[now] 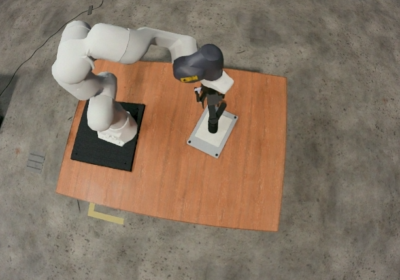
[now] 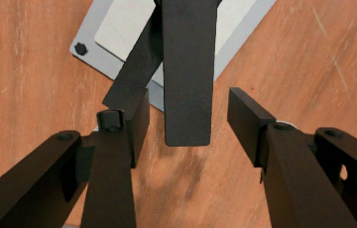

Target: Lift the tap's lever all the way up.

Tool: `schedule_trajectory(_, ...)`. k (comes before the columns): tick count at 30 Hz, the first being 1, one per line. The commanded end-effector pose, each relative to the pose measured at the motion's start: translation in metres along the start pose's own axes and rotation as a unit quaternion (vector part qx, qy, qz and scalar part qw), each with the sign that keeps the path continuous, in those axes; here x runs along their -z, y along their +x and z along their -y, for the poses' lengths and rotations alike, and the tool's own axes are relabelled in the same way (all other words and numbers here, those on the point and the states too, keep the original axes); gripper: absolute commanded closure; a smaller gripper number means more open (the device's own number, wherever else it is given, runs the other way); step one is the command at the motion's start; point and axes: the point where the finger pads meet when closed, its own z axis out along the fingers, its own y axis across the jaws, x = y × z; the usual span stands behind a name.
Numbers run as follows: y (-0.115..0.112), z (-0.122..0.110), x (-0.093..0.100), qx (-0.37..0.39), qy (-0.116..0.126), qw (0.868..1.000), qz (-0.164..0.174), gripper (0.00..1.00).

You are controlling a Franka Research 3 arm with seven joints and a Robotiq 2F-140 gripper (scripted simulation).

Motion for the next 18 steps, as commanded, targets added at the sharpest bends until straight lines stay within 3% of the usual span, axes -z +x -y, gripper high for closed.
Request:
schedule_trajectory(1,0.0012,0.0018,-0.0027,-0.002,0.003,1.000,-0.002,0.53)
schedule_trajectory(18,0.0012,0.0019,-0.0054,-0.002,0.003,1.000,-0.002,0.53)
